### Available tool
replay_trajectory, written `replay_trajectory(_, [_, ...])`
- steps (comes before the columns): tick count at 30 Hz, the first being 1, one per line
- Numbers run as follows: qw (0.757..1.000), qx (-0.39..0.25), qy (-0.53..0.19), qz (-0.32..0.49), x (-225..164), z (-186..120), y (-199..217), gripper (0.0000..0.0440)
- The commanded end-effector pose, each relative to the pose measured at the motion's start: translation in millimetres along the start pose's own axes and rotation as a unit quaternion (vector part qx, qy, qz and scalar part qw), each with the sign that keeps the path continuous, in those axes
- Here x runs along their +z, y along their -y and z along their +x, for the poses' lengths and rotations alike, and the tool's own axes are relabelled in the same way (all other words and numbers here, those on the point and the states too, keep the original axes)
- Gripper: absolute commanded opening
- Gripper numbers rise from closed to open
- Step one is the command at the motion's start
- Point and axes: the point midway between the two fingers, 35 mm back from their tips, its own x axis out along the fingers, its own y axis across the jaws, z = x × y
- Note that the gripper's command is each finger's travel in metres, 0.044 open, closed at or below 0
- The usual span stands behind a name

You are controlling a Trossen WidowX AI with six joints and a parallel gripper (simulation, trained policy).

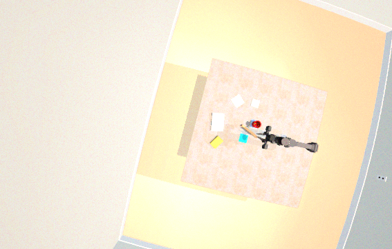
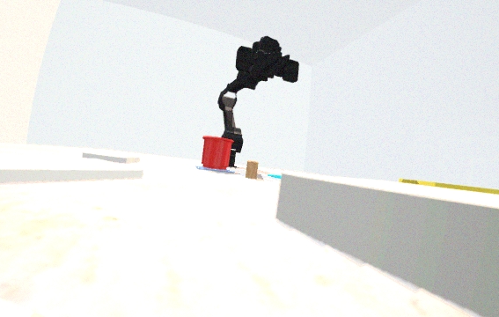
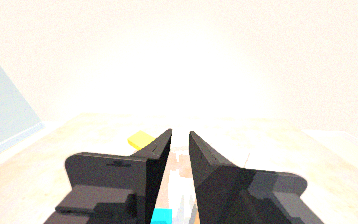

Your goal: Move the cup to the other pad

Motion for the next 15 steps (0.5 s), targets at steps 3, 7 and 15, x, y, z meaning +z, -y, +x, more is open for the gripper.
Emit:
replay_trajectory(3, [0.999,0.009,-0.037,0.018,-6,4,-7,0.0101])
replay_trajectory(7, [0.997,0.012,-0.068,0.030,-11,6,-11,0.0107])
replay_trajectory(15, [0.990,0.010,-0.131,0.049,-23,9,-17,0.0106])
